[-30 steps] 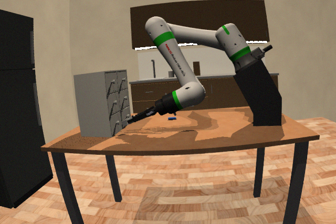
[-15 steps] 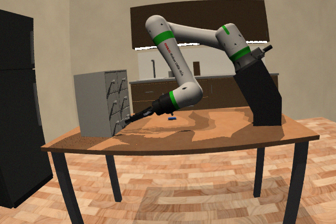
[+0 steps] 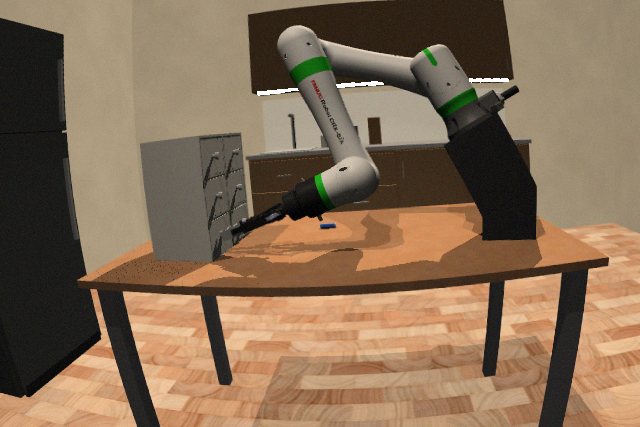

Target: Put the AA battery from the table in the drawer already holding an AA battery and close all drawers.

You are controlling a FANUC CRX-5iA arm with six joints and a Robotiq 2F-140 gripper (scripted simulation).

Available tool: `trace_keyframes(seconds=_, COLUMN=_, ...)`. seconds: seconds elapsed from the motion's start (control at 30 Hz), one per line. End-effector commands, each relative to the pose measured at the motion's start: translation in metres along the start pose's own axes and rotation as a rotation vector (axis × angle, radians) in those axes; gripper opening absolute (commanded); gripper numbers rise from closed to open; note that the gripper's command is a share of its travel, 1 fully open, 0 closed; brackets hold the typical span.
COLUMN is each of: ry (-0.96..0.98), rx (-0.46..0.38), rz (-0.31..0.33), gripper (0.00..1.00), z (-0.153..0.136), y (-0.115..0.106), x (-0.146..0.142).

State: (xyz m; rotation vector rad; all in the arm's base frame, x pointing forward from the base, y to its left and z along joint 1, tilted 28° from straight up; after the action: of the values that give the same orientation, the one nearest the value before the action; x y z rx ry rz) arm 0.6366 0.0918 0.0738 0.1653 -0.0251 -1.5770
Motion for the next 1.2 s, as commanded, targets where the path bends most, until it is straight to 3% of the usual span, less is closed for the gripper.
trace_keyframes(seconds=0.0, ry=0.000, rx=0.000, rz=0.000, gripper=0.20, z=0.0007, y=0.0013, x=-0.0003)
trace_keyframes(seconds=0.87, ry=0.000, rx=0.000, rz=0.000, gripper=0.20, z=0.0008, y=0.0017, x=-0.0003)
trace_keyframes(seconds=0.9, ry=0.000, rx=0.000, rz=0.000, gripper=0.08, z=0.0008, y=0.0017, x=-0.0003)
trace_keyframes(seconds=1.17, ry=0.000, rx=0.000, rz=0.000, gripper=0.08, z=0.0008, y=0.0017, x=-0.0003)
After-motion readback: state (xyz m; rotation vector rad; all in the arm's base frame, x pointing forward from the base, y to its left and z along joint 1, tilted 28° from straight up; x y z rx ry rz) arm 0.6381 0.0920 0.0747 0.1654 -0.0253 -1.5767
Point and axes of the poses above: the point where the finger pads meet when closed, its own y axis out along the fingers, its own x axis across the jaws, z = x × y, the point moved 5 cm from there along -y, back along the fingers, and after that the axes turned 12 degrees about y, right-handed, at the moved point
